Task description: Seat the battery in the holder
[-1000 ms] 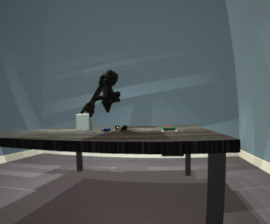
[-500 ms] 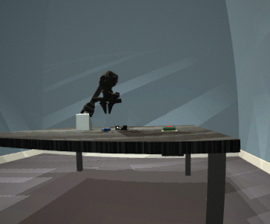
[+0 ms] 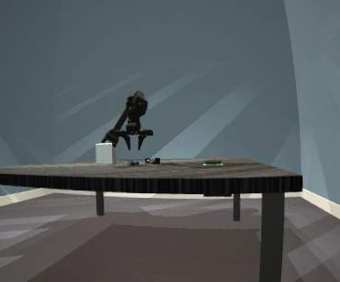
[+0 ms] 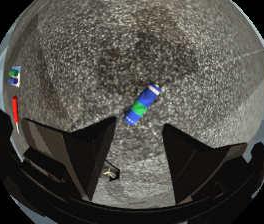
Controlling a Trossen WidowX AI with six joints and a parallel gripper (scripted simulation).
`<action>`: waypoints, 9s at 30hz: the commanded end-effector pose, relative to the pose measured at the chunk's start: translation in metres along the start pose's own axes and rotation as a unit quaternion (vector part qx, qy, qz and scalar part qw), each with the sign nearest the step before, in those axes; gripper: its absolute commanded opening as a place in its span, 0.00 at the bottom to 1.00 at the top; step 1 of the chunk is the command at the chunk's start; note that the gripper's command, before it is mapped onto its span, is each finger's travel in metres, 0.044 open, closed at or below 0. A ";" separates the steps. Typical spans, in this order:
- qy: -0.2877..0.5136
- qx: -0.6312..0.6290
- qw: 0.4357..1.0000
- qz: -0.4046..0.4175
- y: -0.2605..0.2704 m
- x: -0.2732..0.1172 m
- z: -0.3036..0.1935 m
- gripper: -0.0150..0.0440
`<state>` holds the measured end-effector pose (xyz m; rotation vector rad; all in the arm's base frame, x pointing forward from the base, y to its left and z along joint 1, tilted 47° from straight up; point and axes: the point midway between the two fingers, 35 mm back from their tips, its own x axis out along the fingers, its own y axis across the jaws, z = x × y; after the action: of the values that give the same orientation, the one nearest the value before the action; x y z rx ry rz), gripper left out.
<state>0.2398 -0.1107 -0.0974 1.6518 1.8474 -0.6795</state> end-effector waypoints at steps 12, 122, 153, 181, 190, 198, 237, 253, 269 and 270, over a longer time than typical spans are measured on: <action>0.007 0.241 0.970 0.001 -0.006 0.023 0.001 0.64; -0.105 -0.387 0.915 0.035 0.067 0.031 -0.147 0.36; -0.199 -0.377 0.903 0.063 0.063 0.047 -0.152 0.36; -0.238 -0.369 0.894 0.085 0.053 0.054 -0.163 0.36; -0.238 -0.369 0.894 0.085 0.047 0.054 -0.168 0.36; -0.236 -0.369 0.895 0.083 0.044 0.054 -0.172 0.36; -0.143 -0.386 0.911 0.008 0.049 0.062 -0.164 0.36; -0.101 -0.390 0.915 -0.017 0.052 0.064 -0.162 0.36; -0.062 -0.392 0.917 -0.038 0.056 0.065 -0.161 0.36; -0.060 -0.392 0.917 -0.039 0.056 0.065 -0.161 0.36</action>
<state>0.2788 0.0518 -0.0294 0.9746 1.7383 -0.0404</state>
